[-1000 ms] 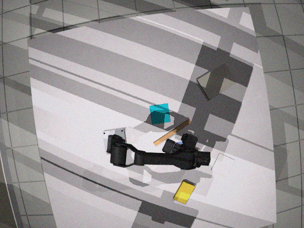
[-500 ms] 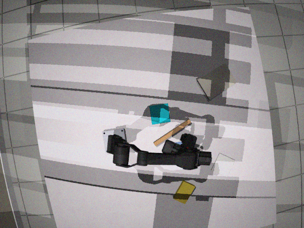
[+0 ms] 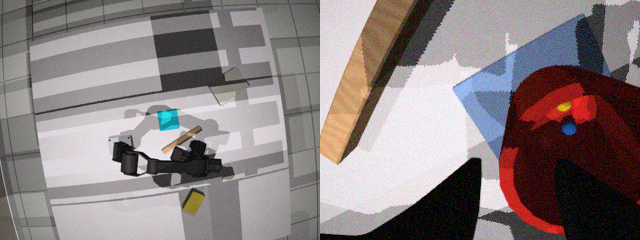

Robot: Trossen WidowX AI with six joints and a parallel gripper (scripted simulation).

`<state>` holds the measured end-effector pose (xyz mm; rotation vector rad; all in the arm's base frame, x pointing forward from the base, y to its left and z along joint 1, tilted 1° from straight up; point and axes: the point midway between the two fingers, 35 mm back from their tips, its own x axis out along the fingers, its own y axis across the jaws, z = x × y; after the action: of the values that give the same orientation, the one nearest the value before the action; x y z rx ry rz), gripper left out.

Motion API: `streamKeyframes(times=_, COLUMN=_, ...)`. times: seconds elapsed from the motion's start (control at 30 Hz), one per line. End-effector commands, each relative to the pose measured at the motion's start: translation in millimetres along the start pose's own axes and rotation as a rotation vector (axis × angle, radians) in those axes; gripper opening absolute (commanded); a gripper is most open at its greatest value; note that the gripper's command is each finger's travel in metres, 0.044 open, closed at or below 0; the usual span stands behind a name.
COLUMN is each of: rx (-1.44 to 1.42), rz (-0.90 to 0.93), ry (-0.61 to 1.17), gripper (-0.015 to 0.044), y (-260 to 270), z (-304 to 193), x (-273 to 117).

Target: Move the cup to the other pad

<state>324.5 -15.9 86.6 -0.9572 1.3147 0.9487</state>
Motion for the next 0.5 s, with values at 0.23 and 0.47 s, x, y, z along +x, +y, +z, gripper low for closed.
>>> streamKeyframes(times=0.23, rx=-0.006, rz=0.005, ry=-0.003, gripper=0.0148, y=2, z=1, x=20)
streamKeyframes(times=0.47, rx=-0.006, rz=0.005, ry=-0.003, gripper=0.0148, y=3, z=0, x=32)
